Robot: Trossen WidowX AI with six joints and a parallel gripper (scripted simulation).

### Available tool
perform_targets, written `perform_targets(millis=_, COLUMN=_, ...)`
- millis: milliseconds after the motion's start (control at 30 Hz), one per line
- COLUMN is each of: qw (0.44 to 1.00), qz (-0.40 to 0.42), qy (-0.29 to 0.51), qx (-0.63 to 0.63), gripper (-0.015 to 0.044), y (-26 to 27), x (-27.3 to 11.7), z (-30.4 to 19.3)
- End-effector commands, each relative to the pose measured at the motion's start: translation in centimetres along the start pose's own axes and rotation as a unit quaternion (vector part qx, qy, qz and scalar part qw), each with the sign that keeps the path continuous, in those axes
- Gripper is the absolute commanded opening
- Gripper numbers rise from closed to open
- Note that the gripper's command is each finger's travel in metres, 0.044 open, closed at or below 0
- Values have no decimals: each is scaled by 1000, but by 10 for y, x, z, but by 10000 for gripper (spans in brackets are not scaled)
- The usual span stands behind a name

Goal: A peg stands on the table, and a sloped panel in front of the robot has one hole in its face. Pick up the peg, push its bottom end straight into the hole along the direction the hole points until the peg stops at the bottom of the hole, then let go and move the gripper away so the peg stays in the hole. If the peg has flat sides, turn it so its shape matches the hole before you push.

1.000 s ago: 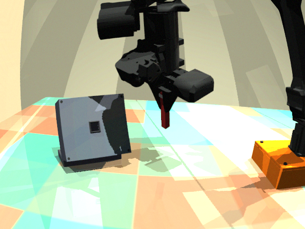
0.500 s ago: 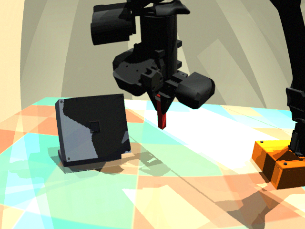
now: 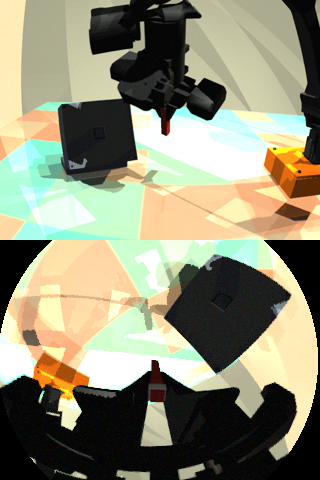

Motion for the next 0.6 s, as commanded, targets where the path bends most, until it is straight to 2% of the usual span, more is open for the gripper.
perform_targets(millis=0, qw=1000, qz=-11, qy=13, qx=-27, gripper=0, y=5, x=0, z=8)
perform_targets(millis=567, qw=993, qz=-60, qy=40, qx=-98, gripper=0, y=20, x=-8, z=28)
Point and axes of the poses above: the point midway between the two fingers, 35 mm back from their tips, its own x axis out along the fingers, its own y axis across the jaws, z = x × y, the point moved 10 cm from there along -x, back along the fingers, and after that the axes turned 6 degrees about x, right-handed, at the moved point
